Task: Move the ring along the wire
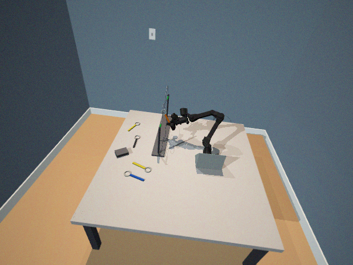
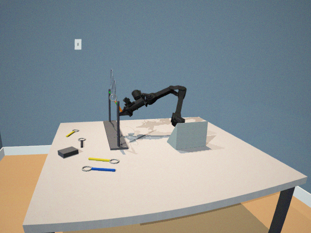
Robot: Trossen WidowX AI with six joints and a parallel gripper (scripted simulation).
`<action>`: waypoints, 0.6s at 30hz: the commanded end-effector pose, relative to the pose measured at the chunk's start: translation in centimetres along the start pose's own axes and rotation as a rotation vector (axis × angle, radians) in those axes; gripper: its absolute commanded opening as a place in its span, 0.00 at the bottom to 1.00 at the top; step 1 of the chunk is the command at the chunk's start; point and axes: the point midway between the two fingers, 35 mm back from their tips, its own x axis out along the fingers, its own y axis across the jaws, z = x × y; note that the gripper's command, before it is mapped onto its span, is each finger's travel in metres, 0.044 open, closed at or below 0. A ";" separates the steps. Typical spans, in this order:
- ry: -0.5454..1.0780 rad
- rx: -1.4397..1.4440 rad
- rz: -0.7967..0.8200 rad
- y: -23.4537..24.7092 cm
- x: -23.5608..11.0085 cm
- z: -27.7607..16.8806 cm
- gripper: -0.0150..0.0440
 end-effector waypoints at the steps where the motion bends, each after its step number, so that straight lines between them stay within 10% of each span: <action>1: 0.010 0.030 0.023 1.1 -0.1 -0.3 0.00; 18: 0.037 0.242 0.145 5.2 -0.9 0.2 0.00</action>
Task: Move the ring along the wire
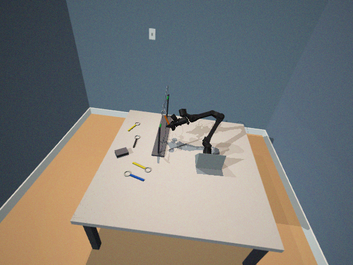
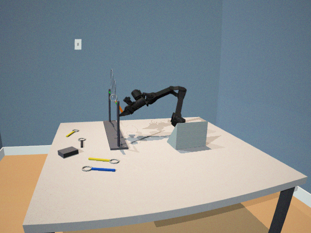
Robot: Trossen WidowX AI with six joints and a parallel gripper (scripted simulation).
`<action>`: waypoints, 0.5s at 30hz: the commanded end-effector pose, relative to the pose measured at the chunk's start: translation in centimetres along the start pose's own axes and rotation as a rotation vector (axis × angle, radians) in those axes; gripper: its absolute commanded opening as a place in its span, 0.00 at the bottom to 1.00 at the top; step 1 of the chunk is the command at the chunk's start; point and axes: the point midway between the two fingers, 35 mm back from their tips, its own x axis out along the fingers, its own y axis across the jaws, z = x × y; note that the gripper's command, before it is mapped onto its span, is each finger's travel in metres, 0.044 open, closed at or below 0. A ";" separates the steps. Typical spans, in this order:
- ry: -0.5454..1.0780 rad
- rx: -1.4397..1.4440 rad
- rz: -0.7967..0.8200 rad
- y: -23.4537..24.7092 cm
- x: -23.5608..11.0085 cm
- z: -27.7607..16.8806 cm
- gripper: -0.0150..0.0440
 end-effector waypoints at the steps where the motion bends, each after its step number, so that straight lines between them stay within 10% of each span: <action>1: 0.016 0.067 0.043 1.5 -0.1 -0.2 0.00; 15: 0.053 0.355 0.206 6.2 -1.3 0.8 0.00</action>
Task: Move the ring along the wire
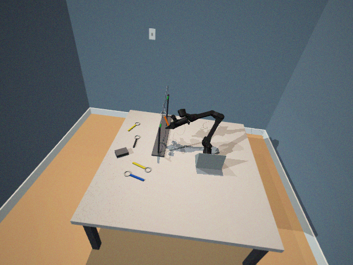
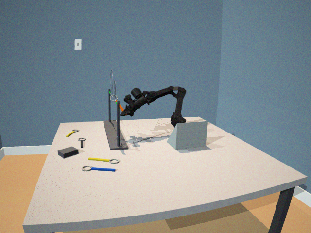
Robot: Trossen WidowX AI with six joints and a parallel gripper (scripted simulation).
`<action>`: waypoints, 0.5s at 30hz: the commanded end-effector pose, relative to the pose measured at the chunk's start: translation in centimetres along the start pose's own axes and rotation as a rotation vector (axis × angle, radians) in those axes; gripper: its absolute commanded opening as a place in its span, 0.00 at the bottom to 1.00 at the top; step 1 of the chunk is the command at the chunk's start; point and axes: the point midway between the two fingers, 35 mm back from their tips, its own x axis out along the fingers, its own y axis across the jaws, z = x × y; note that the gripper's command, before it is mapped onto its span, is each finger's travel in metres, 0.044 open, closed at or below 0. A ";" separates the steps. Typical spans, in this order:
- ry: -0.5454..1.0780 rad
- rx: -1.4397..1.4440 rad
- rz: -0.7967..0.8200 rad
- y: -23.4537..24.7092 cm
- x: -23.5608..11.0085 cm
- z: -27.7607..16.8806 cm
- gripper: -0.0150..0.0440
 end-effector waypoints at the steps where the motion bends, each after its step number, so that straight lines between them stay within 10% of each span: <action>1: 0.009 0.094 0.058 1.7 -0.3 0.3 0.00; 15: 0.047 0.396 0.230 6.5 -1.6 1.5 0.00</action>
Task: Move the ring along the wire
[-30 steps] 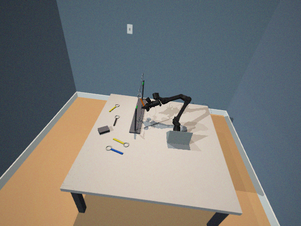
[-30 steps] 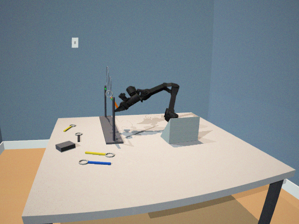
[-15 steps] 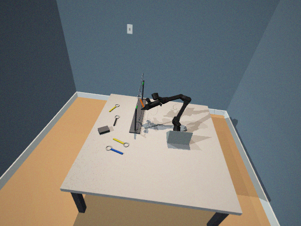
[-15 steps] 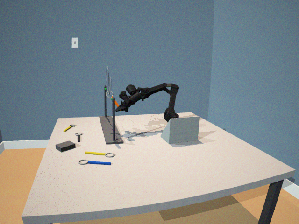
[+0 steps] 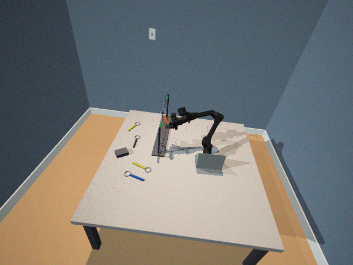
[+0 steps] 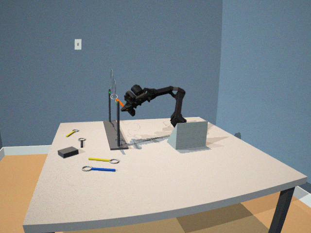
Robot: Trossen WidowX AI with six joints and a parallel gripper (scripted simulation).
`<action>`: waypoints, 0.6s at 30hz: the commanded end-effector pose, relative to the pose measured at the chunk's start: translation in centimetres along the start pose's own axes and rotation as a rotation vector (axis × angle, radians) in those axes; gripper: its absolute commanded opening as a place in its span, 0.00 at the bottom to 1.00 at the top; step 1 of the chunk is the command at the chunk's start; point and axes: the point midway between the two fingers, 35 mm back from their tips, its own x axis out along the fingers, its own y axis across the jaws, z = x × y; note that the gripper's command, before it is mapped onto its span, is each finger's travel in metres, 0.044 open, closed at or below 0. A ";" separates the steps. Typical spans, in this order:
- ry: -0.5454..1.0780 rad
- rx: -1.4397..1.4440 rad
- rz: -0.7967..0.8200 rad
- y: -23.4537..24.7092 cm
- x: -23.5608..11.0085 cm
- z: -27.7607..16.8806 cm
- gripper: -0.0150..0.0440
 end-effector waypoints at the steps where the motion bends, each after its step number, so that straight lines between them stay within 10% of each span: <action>1: 0.009 0.096 0.060 1.8 -0.3 0.3 0.00; 18: 0.054 0.445 0.258 7.3 -1.9 1.9 0.00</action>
